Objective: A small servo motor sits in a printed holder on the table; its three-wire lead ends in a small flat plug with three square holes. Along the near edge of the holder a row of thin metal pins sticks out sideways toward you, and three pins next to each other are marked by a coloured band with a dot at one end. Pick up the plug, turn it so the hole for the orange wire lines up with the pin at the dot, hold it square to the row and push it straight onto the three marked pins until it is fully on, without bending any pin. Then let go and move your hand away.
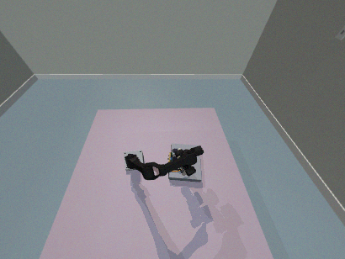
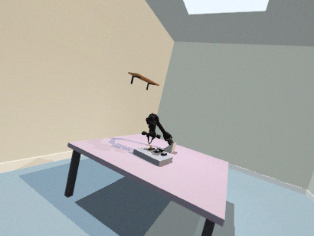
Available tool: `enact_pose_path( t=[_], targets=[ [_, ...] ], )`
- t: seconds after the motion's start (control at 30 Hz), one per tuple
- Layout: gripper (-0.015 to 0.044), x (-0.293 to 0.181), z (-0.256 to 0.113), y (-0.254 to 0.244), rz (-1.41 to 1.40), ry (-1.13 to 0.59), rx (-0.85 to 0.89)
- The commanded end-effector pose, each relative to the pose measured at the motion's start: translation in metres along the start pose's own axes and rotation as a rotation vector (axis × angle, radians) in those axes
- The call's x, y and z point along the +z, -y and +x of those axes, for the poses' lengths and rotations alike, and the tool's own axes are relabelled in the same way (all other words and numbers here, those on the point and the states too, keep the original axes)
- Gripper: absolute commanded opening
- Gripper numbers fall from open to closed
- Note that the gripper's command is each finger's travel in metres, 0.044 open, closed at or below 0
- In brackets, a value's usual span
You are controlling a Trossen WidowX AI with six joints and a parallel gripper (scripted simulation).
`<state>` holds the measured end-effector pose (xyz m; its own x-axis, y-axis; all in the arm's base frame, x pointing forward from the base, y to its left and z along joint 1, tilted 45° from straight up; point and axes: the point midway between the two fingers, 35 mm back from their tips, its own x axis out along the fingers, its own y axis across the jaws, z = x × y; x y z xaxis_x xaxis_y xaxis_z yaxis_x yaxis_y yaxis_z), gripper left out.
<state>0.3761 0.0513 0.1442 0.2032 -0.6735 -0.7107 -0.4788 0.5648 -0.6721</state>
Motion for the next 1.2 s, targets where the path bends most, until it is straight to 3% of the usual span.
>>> enact_pose_path(
  t=[0.0,1.17],
  targets=[
    [0.0,-0.003,-0.003,-0.009,-0.115,0.007,0.006],
    [0.0,-0.044,-0.007,-0.095,-1.333,0.019,0.013]
  ],
)
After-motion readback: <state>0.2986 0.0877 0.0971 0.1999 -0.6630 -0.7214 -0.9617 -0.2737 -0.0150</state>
